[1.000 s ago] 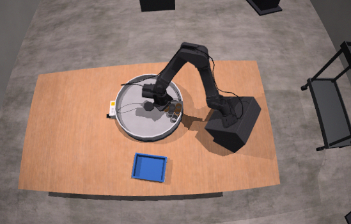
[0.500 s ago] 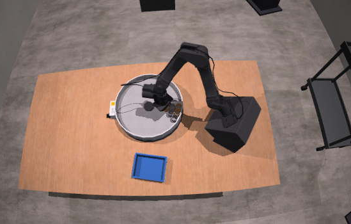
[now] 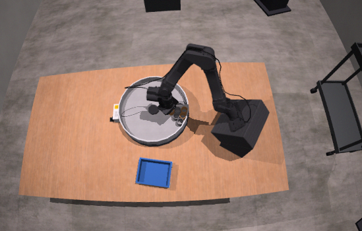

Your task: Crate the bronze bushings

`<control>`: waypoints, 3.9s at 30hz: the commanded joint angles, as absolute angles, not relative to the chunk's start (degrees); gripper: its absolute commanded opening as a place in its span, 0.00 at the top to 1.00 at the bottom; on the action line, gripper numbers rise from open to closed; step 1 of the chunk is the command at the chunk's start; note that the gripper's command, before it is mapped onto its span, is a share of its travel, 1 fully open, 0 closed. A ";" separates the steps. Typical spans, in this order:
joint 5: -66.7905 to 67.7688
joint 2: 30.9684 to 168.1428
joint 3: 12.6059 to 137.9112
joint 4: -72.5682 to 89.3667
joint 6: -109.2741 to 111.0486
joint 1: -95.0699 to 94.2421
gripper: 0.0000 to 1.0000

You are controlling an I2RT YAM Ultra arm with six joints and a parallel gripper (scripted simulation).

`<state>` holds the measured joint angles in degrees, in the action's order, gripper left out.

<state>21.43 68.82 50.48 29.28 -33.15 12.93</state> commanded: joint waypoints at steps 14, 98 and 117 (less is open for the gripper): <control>21.57 67.18 50.43 28.67 -32.84 12.92 0.85; 20.67 70.71 49.46 24.35 -31.35 15.32 1.00; 20.67 70.72 49.46 24.35 -31.35 15.32 1.00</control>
<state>19.33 71.75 49.63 24.75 -31.66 14.61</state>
